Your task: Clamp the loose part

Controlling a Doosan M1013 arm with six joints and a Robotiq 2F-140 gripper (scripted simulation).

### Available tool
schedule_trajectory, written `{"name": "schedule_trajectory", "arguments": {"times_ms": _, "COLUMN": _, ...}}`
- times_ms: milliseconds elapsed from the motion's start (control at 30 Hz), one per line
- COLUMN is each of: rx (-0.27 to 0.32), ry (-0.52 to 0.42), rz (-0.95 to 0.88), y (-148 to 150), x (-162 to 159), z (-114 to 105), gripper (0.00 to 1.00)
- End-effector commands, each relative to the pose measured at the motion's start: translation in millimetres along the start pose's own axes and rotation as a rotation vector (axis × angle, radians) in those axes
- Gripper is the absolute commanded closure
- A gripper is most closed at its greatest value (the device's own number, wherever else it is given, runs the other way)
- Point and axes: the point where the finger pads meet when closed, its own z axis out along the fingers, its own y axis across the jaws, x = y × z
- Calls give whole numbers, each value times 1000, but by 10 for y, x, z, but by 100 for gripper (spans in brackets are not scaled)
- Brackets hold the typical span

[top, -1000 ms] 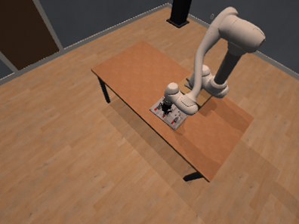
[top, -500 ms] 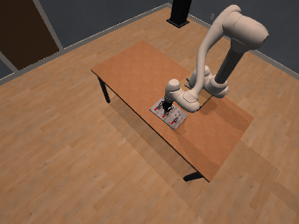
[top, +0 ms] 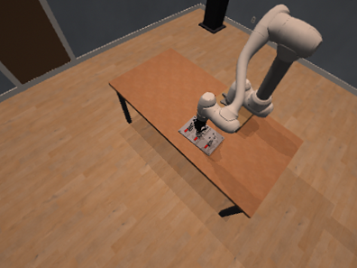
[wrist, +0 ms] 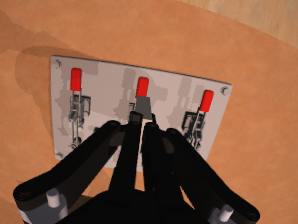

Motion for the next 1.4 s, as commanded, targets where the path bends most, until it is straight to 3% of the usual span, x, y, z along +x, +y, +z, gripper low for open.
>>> {"name": "schedule_trajectory", "arguments": {"times_ms": 0, "rx": 0, "ry": 0, "rz": 0, "y": 0, "x": 0, "z": -3, "gripper": 90}}
{"name": "schedule_trajectory", "arguments": {"times_ms": 1333, "rx": 0, "ry": 0, "rz": 0, "y": 0, "x": 0, "z": -3, "gripper": 90}}
{"name": "schedule_trajectory", "arguments": {"times_ms": 1367, "rx": 0, "ry": 0, "rz": 0, "y": 0, "x": 0, "z": -3, "gripper": 0}}
